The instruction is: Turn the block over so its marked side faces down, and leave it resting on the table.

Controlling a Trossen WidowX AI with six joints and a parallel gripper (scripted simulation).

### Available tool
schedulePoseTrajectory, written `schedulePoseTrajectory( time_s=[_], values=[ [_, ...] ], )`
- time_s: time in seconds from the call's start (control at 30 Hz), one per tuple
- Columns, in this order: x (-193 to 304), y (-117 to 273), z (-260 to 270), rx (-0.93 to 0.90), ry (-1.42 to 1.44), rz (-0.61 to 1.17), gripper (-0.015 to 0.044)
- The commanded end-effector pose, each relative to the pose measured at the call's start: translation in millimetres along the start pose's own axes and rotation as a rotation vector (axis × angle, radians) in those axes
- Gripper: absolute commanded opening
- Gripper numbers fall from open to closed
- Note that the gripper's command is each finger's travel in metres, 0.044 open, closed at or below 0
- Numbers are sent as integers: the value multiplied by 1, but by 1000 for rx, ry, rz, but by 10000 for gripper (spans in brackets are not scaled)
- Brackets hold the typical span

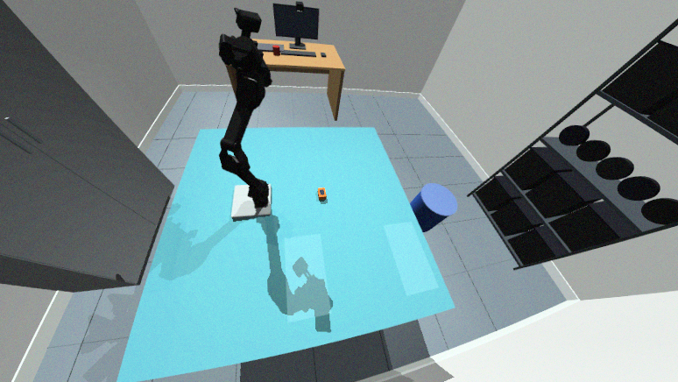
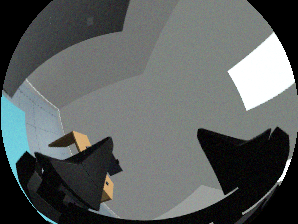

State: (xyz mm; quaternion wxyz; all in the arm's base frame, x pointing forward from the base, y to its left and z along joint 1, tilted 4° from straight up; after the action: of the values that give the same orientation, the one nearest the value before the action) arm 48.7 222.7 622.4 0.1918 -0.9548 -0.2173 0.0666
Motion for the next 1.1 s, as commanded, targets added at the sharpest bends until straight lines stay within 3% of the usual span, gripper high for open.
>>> schedulePoseTrajectory(
  time_s=[0.0,0.27,0.6,0.83,1.07],
  values=[
    [33,4,17,-32,-128,130,440],
    [121,40,65,-65,-486,535,440],
    [206,134,128,-19,-836,1108,440],
    [238,218,172,81,-1097,1522,440],
    [238,306,215,228,-1342,1952,440]
  ],
)
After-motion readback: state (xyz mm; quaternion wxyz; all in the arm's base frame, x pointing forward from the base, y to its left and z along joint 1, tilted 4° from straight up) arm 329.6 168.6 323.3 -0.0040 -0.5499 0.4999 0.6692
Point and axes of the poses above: the point midway between the two fingers, 35 mm back from their tips, its own y axis back along the fingers, its own z axis across the jaws, x = y × z, the point moved 6 cm from there along y, back along the fingers, and after that the axes turned 9 degrees about y, right-handed, at the moved point
